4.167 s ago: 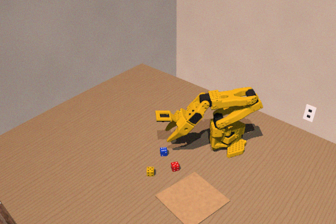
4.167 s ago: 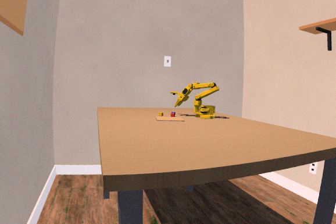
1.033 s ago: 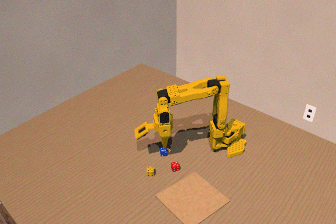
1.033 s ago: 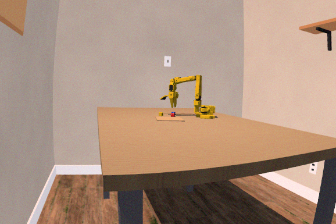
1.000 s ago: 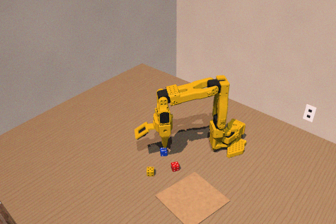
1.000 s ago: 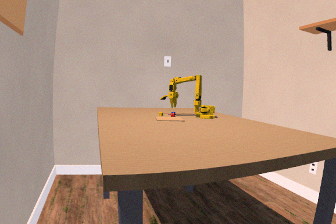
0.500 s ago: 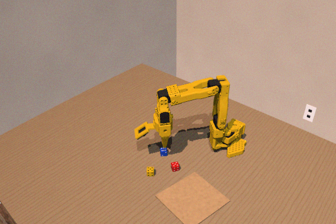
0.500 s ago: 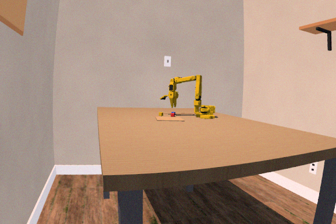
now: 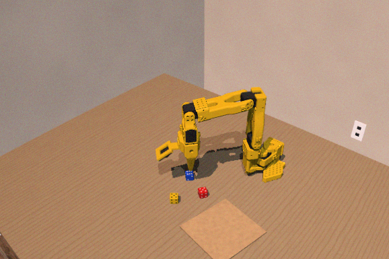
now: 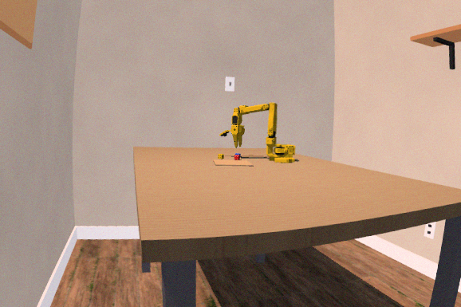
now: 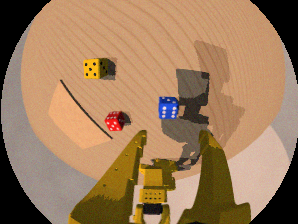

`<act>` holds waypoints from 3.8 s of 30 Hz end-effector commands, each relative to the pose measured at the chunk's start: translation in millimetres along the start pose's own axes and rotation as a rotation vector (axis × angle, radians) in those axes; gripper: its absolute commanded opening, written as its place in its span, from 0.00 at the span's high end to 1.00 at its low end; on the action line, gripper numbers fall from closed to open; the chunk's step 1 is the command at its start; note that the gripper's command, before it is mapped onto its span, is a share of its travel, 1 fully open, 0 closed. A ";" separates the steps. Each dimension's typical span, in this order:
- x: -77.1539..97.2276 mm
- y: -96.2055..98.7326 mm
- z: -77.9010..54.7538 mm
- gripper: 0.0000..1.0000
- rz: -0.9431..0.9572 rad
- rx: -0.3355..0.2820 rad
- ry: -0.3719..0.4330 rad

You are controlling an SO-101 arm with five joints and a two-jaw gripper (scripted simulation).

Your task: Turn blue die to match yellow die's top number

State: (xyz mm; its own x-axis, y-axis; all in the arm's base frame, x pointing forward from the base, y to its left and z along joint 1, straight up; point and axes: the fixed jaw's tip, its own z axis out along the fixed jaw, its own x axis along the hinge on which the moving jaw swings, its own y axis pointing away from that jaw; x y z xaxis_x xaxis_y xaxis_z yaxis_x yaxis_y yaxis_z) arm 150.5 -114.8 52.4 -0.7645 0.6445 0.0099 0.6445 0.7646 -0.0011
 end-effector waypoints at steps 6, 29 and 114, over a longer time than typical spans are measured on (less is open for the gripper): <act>-10.2 1.4 -14.2 0.72 0.000 -0.002 -0.092; -14.3 1.5 17.4 0.72 0.000 -0.002 -0.092; -14.1 -10.3 30.0 1.00 0.000 0.002 -0.092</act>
State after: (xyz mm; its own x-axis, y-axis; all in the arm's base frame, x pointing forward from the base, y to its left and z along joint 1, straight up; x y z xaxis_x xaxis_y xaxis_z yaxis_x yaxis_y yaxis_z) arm 145.4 -122.1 10.2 -0.7644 0.6447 0.0037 0.6447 0.7644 -0.0009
